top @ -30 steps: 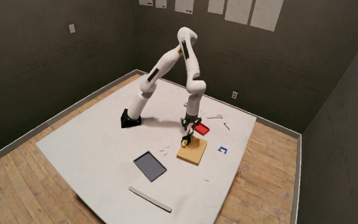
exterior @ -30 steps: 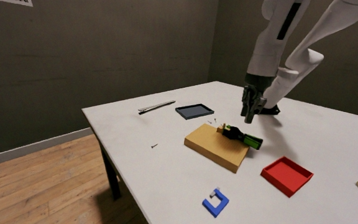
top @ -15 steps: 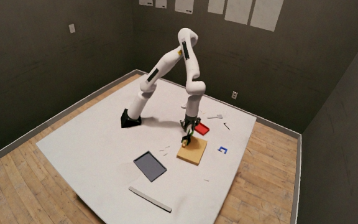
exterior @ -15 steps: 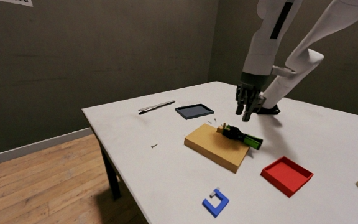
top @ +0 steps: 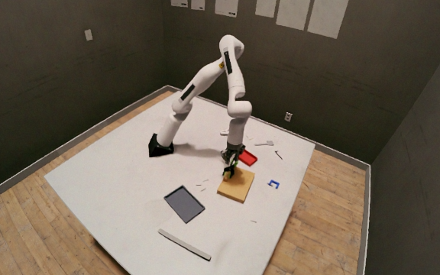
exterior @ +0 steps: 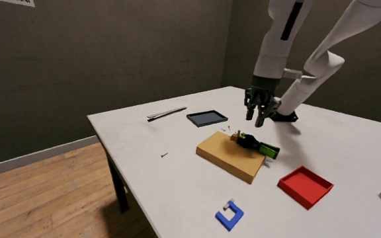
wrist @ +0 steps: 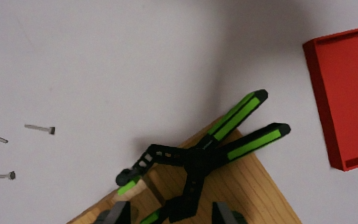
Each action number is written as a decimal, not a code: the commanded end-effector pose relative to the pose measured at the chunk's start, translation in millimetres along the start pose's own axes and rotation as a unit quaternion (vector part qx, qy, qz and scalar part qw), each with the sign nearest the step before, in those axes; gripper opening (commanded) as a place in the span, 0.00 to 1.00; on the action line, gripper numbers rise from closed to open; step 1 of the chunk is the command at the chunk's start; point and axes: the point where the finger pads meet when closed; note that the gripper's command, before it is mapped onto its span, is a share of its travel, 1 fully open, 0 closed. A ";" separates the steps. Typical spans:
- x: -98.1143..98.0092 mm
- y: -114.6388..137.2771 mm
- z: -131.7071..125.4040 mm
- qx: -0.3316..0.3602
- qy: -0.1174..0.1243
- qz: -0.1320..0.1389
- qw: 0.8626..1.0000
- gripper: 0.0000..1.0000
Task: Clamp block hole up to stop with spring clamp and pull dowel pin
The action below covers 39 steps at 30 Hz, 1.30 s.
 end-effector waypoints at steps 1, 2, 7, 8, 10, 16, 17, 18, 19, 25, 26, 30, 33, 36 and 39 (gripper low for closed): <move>-0.6 -3.6 -1.5 -0.027 -0.003 0.002 1.000 0.54; -0.7 -4.2 -2.3 -0.034 -0.003 0.002 0.999 0.54; -1.3 -7.5 -5.9 -0.069 -0.003 0.002 0.998 0.54; -1.5 -8.2 -6.6 -0.075 -0.004 0.002 0.997 0.54; -1.8 -9.4 -8.0 -0.090 -0.004 0.001 0.996 0.54; -2.9 -12.0 -10.5 -0.111 -0.004 0.001 0.994 0.54; -2.8 -12.5 -11.3 -0.118 -0.004 0.001 0.993 0.54; -2.8 -13.1 -12.0 -0.127 -0.004 0.001 0.992 0.54; -2.9 -13.6 -12.7 -0.136 -0.004 0.001 0.991 0.54; -3.7 -16.8 -16.5 -0.168 -0.005 0.001 0.986 0.54; -3.8 -17.3 -17.0 -0.172 -0.005 0.001 0.985 0.54; -4.2 -18.7 -18.7 -0.188 -0.005 0.001 0.982 0.54; -4.8 -19.7 -19.6 -0.199 -0.005 0.000 0.980 0.54; -4.9 -20.9 -21.3 -0.213 -0.005 0.000 0.977 0.54; -5.2 -22.1 -22.7 -0.226 -0.005 0.000 0.974 0.54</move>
Point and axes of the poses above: the point where the finger pads meet when closed, its own x axis out along the fingers, its own z axis across the jaws, y = z × x, and after that the axes turned 7 degrees about x, right-handed
